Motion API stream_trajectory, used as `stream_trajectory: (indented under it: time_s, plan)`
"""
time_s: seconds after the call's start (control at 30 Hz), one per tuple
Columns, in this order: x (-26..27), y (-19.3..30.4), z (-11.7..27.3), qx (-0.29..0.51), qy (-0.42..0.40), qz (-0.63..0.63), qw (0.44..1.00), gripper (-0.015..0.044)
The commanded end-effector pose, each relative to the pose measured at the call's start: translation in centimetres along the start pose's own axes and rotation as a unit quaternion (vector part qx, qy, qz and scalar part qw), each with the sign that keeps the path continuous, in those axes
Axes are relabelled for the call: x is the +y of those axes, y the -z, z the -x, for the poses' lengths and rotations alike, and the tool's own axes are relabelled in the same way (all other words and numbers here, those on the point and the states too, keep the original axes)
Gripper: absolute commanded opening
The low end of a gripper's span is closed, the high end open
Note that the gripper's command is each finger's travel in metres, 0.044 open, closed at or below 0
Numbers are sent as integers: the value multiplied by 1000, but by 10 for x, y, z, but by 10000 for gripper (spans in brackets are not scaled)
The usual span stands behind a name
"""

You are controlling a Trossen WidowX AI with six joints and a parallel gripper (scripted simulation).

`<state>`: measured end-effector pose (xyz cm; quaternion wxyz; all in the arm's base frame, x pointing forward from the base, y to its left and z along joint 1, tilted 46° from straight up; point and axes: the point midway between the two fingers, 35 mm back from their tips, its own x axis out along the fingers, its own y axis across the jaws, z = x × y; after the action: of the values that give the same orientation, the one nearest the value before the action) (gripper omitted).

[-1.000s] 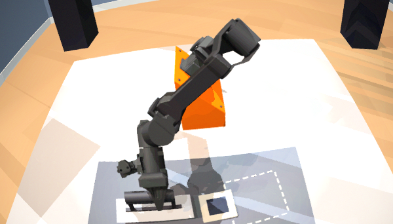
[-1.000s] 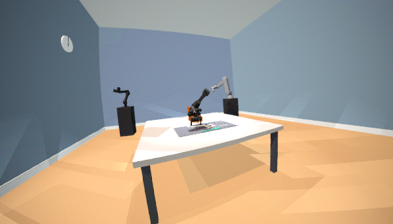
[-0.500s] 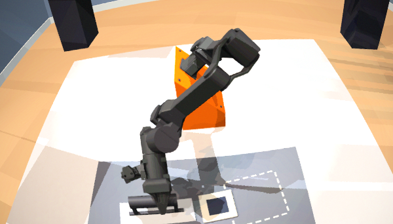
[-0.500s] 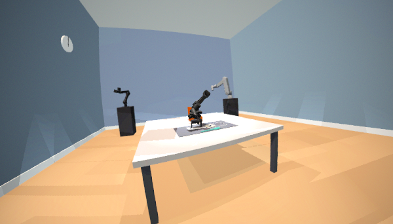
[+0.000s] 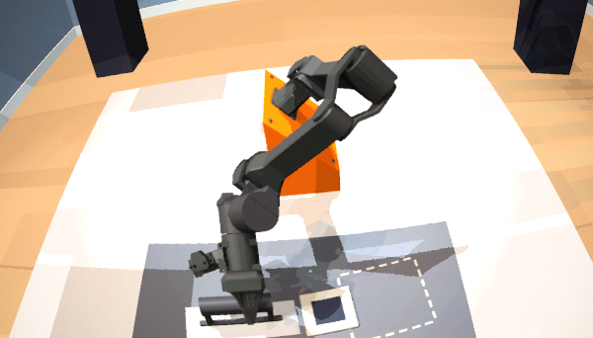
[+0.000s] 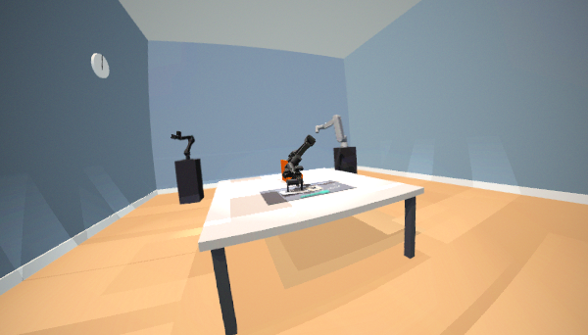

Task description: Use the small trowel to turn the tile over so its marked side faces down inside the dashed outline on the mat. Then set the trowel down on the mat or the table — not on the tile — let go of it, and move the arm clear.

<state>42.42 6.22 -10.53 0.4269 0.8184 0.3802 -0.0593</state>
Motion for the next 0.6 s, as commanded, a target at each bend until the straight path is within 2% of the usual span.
stream_trajectory:
  time_s: [0.0,0.57]
  plan:
    - [2,8,0,2,-2,2,1000,0]
    - [3,36,2,2,-2,1,1000,0]
